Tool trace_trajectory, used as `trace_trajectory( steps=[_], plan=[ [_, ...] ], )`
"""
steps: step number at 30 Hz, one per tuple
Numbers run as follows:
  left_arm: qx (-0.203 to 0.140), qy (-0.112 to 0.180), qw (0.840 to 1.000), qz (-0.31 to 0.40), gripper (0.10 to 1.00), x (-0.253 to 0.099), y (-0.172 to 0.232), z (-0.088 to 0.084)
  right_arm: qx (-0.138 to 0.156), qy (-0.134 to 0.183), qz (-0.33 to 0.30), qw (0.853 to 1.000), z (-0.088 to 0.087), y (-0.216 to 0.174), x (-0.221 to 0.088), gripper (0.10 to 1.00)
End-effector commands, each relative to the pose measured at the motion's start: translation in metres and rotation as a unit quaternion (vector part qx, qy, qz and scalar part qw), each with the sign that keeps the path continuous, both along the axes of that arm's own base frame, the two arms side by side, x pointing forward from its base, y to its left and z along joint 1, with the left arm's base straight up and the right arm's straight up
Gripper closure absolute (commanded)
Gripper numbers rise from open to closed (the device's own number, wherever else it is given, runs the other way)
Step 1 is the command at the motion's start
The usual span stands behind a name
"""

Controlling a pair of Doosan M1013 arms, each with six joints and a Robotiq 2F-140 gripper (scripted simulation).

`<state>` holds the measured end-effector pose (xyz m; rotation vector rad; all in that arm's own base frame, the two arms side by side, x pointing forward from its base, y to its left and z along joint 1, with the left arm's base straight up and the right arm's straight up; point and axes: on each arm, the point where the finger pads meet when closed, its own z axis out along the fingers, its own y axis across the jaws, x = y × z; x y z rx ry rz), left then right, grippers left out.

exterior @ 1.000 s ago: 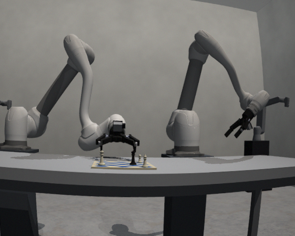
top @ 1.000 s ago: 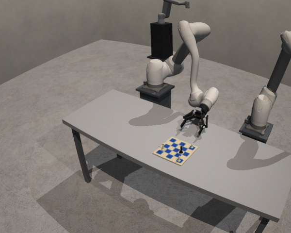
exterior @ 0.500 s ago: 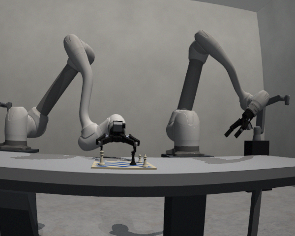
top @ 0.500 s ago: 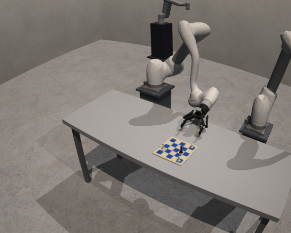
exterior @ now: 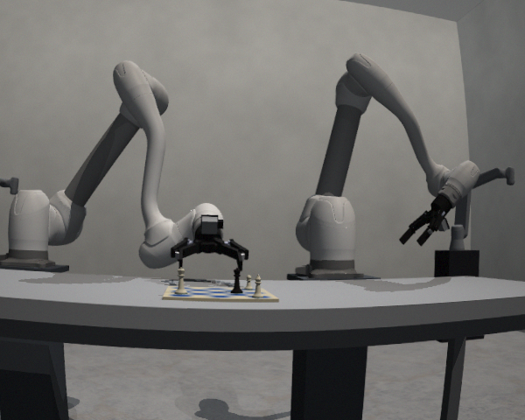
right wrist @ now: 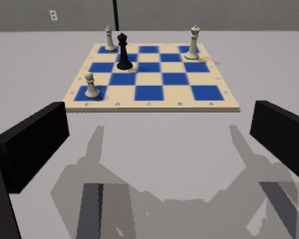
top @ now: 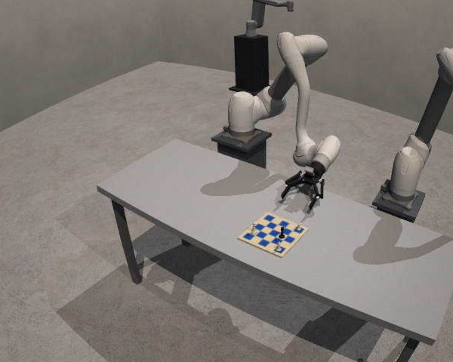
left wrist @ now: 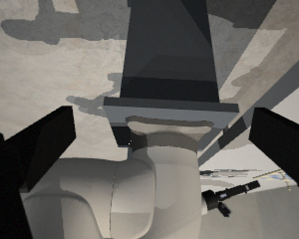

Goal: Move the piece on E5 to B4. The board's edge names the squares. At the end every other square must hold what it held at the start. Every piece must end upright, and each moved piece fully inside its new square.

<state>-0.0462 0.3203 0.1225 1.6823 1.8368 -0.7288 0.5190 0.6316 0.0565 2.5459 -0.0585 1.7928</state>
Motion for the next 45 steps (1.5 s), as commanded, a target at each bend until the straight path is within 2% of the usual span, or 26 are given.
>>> trace_trajectory(
  steps=[1, 13, 20, 23, 30, 33, 39, 41, 45],
  plan=[
    [-0.001, 0.003, 1.000, 0.002, 0.098, -0.001, -0.001, -0.001, -0.003, 0.001, 0.005, 1.000, -0.002, -0.001, -0.002, 0.098],
    [-0.001, 0.003, 1.000, 0.002, 0.098, -0.001, -0.001, -0.001, -0.003, 0.001, 0.005, 1.000, -0.002, -0.001, -0.002, 0.098],
    [-0.001, 0.003, 1.000, 0.002, 0.098, -0.001, -0.001, -0.001, -0.002, 0.001, 0.005, 1.000, 0.008, -0.002, -0.002, 0.098],
    [-0.001, 0.003, 1.000, 0.002, 0.098, -0.001, -0.001, -0.001, -0.001, 0.002, 0.003, 1.000, 0.023, -0.002, -0.002, 0.098],
    [-0.001, 0.003, 1.000, 0.002, 0.098, -0.001, -0.001, -0.001, 0.002, 0.001, 0.002, 1.000, 0.072, 0.002, 0.001, 0.098],
    [-0.001, 0.003, 1.000, 0.002, 0.098, -0.001, -0.001, -0.001, 0.002, 0.001, 0.002, 1.000, 0.086, 0.002, 0.001, 0.098],
    [-0.001, 0.003, 1.000, 0.002, 0.098, -0.001, -0.001, -0.001, 0.002, 0.001, 0.002, 1.000, 0.092, 0.002, 0.001, 0.098],
    [0.001, 0.000, 1.000, 0.000, 0.098, 0.000, 0.000, 0.000, -0.001, -0.002, 0.003, 1.000, 0.087, -0.001, 0.000, 0.098],
    [0.001, 0.000, 1.000, 0.000, 0.098, 0.000, 0.000, 0.000, 0.019, 0.009, -0.028, 0.999, 0.087, 0.000, 0.006, 0.098]
  ],
)
